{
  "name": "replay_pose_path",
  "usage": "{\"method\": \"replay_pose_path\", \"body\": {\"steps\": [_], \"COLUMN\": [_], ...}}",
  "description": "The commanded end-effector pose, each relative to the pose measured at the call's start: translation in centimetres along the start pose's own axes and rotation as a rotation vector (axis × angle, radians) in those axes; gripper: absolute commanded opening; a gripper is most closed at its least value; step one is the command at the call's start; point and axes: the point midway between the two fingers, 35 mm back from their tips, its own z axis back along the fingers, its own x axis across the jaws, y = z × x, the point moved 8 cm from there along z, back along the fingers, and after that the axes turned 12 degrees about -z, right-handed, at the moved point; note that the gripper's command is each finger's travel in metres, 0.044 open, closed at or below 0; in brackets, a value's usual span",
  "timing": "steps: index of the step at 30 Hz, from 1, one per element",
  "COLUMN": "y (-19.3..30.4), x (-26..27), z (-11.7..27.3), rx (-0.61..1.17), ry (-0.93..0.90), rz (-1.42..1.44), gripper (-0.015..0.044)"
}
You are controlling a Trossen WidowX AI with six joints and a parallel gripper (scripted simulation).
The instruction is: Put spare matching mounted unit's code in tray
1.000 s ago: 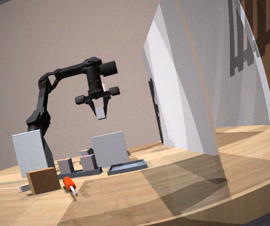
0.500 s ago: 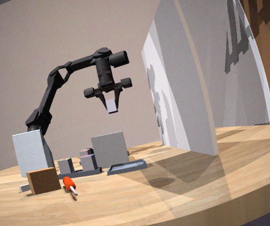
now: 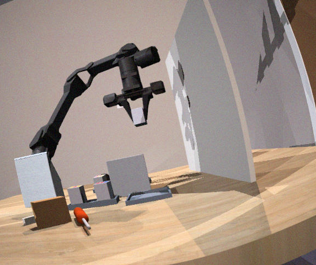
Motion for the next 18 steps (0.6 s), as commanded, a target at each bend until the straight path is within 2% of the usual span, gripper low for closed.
{"method": "replay_pose_path", "body": {"steps": [1, 18], "y": [2.5, 12.2], "x": [-1.5, -5.0], "z": [-0.2, -1.2], "rx": [0.005, -0.010], "ry": [-0.005, -0.020], "rz": [0.003, 0.040], "gripper": [0.0000, 0.0000]}}
